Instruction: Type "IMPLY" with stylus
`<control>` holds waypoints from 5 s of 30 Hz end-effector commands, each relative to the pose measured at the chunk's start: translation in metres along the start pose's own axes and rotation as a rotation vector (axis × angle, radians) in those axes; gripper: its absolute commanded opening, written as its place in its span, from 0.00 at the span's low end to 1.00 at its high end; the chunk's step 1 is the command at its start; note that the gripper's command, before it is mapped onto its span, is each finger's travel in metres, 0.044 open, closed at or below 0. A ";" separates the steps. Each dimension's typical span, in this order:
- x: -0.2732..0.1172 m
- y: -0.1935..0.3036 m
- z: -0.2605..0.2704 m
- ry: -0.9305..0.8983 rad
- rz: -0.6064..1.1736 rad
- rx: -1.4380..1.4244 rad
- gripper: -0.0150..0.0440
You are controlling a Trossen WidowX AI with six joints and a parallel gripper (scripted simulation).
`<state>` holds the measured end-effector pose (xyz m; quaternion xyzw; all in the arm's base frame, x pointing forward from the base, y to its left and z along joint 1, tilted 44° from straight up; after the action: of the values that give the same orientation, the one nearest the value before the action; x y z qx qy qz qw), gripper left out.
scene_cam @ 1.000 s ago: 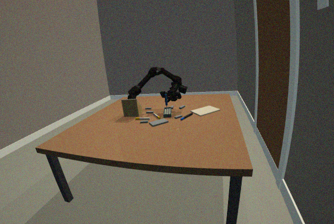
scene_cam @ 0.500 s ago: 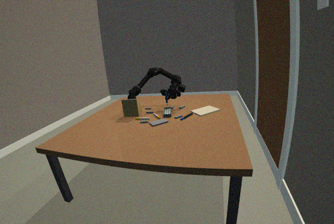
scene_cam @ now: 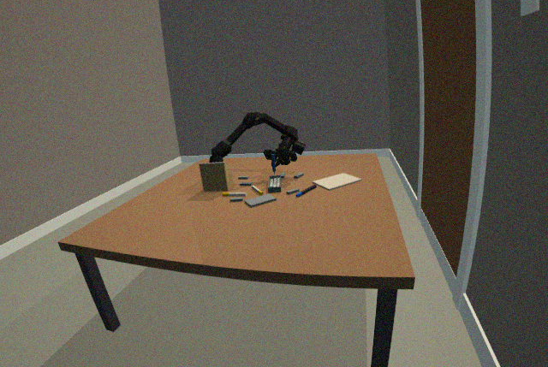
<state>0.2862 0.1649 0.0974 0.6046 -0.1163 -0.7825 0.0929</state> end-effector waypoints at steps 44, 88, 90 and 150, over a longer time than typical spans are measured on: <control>0.008 -0.015 0.000 0.000 -0.004 0.006 0.39; 0.067 0.065 -0.074 0.004 0.001 0.009 0.25; 0.067 0.065 -0.075 0.004 0.001 0.009 0.25; 0.088 0.030 -0.075 0.003 -0.001 0.008 0.39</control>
<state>0.3371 0.1045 0.0085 0.6062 -0.1182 -0.7809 0.0936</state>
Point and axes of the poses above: the point midway between the two fingers, 35 mm back from their tips, its own x axis out along the fingers, its own z axis across the jaws, y = z × x, the point moved 3 cm from there along -x, back along the fingers, and after that the axes turned 1 degree about x, right-handed, at the moved point
